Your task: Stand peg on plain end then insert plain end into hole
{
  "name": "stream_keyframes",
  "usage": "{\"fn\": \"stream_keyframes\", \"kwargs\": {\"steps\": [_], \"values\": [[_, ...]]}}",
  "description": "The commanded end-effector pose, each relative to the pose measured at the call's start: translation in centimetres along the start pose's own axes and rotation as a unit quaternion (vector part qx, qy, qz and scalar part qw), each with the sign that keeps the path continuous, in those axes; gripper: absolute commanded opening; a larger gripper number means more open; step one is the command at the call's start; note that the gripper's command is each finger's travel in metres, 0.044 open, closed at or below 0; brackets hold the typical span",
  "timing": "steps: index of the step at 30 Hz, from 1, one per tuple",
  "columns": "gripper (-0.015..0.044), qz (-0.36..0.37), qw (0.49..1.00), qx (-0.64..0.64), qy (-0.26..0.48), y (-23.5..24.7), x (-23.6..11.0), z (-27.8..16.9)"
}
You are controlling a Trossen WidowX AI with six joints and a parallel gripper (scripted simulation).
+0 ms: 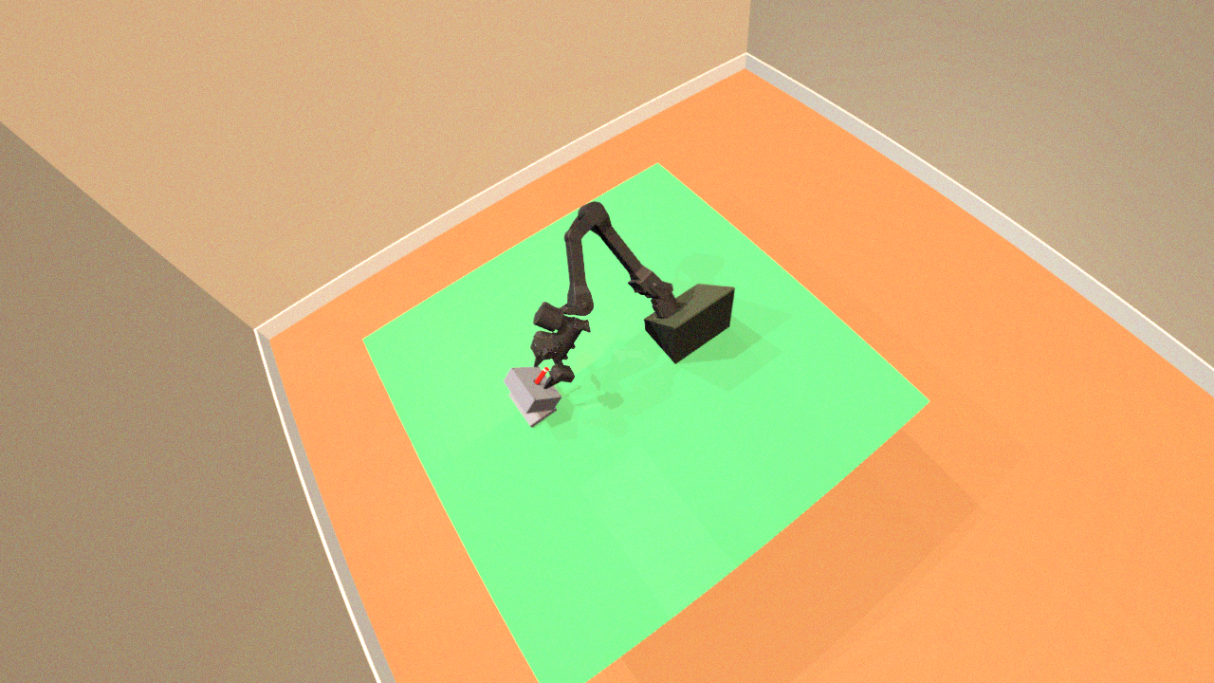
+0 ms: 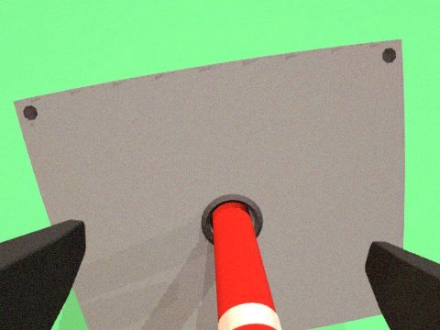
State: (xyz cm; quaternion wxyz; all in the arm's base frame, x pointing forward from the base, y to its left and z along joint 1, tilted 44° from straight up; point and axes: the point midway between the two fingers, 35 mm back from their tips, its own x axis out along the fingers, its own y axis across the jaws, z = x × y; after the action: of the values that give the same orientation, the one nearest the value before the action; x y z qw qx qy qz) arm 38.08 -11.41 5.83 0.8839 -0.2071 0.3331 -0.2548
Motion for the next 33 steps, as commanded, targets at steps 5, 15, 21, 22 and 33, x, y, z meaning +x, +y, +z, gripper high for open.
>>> {"fn": "stream_keyframes", "kwargs": {"steps": [5,15,21,22,33], "values": [[0.0440,-0.001,1.000,0.002,0.000,0.0,-1.0,0.1],[0.0440,0.000,1.000,0.002,0.001,0.1,-2.2,0.3],[0.0440,0.001,1.000,0.002,0.001,0.1,-2.9,0.4],[0.0440,0.001,1.000,0.002,0.001,0.2,-3.1,0.4],[0.0440,0.002,1.000,0.002,0.001,0.3,-4.4,0.6]]}}
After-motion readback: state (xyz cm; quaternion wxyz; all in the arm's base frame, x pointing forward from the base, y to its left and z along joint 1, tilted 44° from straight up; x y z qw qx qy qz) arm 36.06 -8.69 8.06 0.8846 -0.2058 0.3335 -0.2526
